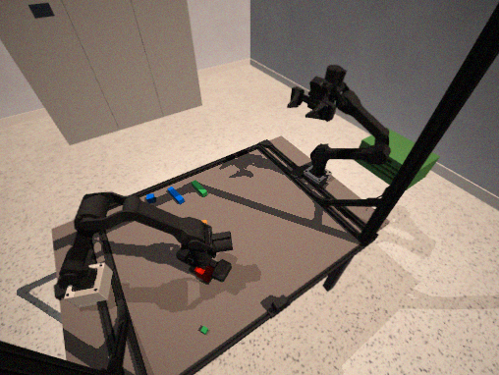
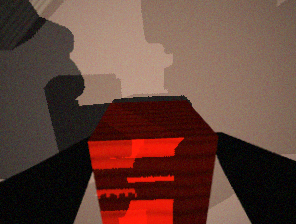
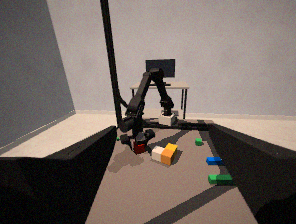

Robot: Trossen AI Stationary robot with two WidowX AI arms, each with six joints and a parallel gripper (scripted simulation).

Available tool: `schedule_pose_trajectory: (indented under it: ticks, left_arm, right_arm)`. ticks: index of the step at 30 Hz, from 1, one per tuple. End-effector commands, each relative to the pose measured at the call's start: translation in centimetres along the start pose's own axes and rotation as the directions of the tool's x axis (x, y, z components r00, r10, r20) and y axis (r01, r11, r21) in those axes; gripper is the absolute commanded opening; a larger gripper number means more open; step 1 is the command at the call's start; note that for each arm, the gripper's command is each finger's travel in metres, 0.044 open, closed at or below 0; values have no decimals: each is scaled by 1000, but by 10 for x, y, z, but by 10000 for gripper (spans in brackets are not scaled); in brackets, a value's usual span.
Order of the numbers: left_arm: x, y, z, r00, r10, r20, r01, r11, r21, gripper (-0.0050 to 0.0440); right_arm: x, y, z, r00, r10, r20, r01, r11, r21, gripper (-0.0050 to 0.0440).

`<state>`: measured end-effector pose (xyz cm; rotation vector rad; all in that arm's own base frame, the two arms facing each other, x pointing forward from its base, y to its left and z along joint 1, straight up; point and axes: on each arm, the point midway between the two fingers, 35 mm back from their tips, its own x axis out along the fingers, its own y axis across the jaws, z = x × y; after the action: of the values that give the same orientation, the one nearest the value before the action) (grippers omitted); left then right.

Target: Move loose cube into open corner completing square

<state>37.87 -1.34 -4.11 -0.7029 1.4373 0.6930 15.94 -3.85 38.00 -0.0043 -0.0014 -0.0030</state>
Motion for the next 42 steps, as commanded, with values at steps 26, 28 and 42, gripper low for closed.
schedule_pose_trajectory:
  ticks: [26, 28, 42]
  left_arm:
    - [5, 3, -2, 1000, 13, -13, -13, 1000, -3, 182]
    - [-6, 2, -2, 1000, 13, -13, -13, 1000, -3, 134]
    - [-75, 3, -1, 1000, 13, -13, -13, 1000, -8, 0]
  right_arm:
    - [0, 1, 0, 1000, 3, 0, -3, 1000, 5, 400]
    - [0, 1, 0, 1000, 3, 0, -3, 1000, 5, 400]
    - [0, 1, 0, 1000, 3, 0, -3, 1000, 5, 400]
